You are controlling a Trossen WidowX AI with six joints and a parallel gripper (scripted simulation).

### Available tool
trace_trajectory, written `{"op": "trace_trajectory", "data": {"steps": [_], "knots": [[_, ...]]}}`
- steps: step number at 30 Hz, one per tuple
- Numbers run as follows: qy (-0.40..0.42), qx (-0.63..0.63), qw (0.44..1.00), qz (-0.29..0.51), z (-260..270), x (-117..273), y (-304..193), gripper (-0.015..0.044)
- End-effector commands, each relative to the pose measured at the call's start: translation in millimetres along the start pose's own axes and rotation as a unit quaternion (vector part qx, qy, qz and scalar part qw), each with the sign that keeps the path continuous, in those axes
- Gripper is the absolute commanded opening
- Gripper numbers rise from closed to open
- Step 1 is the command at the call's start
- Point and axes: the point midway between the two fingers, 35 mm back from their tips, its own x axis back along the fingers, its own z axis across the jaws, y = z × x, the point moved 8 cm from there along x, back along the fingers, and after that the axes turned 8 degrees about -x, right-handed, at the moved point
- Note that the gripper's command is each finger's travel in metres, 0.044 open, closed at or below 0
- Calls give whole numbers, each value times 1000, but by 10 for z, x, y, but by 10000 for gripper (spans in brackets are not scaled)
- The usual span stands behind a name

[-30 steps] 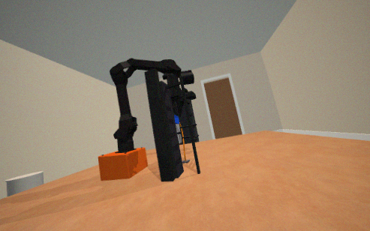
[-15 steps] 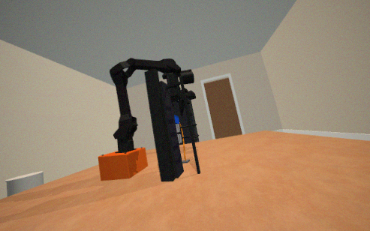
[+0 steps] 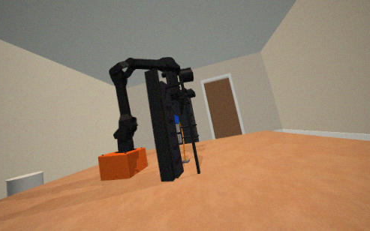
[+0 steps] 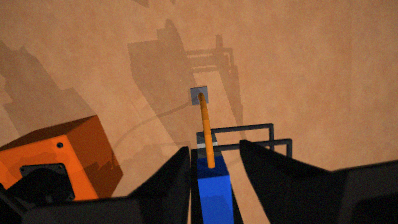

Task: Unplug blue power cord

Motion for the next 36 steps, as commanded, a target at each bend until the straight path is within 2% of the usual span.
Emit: {"op": "trace_trajectory", "data": {"steps": [1,25,36], "knots": [[-2,1,1000,-3,-10,21,-50,160],[-2,2,1000,-1,-51,18,-424,160],[-2,2,1000,-1,-52,-62,-433,160]]}}
